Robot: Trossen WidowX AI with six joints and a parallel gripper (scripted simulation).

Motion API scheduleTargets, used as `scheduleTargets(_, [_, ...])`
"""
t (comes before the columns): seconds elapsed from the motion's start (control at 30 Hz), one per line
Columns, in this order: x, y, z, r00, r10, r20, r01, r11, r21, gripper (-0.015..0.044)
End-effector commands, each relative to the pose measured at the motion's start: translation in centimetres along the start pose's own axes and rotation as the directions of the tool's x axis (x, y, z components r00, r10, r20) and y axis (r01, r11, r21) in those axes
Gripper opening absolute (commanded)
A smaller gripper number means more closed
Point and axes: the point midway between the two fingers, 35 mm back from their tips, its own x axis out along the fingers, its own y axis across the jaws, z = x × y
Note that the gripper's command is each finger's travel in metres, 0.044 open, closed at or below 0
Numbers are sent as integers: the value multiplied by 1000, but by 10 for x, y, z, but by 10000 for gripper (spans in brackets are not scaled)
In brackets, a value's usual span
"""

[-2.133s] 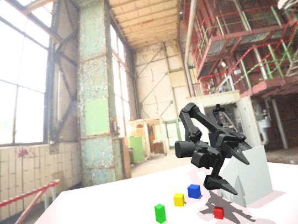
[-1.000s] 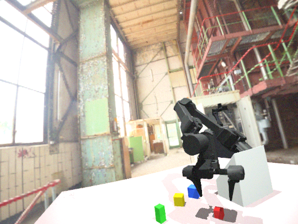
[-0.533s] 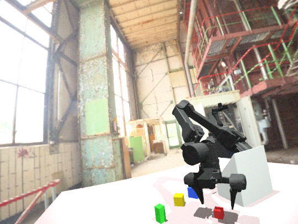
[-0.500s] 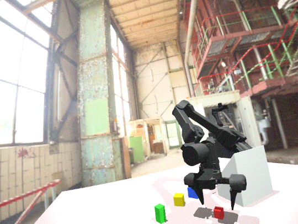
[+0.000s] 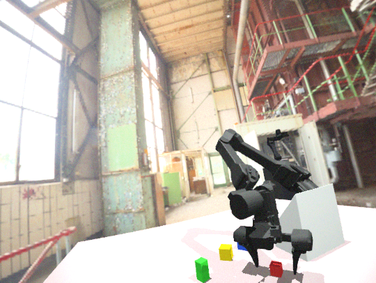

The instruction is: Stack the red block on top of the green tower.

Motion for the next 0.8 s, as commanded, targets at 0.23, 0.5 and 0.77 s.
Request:
scheduleTargets(0.23, [3,2,-3,1000,-1,-7,1,1000,-11,440])
scheduleTargets(0.5, [2,2,-3,1000,-1,-7,1,1000,-11,335])
scheduleTargets(0.77, [2,2,-3,1000,-1,-7,1,1000,-11,125])
